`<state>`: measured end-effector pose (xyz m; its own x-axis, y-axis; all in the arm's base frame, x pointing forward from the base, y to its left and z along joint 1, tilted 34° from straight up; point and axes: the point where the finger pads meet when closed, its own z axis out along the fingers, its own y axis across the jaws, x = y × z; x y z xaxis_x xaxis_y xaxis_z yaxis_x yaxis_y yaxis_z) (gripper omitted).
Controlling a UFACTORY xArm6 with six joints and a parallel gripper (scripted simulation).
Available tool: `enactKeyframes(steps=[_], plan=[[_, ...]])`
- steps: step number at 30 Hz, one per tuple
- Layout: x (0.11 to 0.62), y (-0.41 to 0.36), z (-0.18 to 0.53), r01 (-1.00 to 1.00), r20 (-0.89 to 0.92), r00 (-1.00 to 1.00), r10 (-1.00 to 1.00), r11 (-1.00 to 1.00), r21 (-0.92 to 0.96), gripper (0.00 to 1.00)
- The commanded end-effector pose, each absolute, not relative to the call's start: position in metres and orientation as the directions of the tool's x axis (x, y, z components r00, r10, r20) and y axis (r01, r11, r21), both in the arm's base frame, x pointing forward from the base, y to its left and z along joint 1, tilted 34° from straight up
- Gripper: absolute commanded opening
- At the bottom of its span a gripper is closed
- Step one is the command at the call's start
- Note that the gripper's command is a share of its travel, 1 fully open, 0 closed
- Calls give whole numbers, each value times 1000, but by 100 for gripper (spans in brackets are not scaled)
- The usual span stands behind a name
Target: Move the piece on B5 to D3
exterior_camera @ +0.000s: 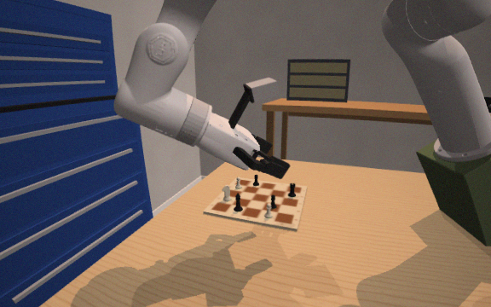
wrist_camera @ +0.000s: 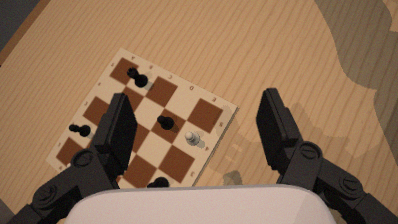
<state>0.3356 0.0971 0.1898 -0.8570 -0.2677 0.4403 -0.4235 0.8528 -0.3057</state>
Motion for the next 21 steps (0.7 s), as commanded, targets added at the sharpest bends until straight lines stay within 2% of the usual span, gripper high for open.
enactKeyframes(steps=[1,3,12,15,16,21], plan=[[324,88,179,-219,293,-943,-156,956,-195,100],[324,88,179,-177,265,-956,-128,970,-168,100],[323,66,173,306,83,-950,300,949,80,100],[323,66,173,346,66,-938,341,931,111,100],[324,57,173,468,33,-881,471,863,190,100],[327,34,172,633,3,-747,665,711,307,100]])
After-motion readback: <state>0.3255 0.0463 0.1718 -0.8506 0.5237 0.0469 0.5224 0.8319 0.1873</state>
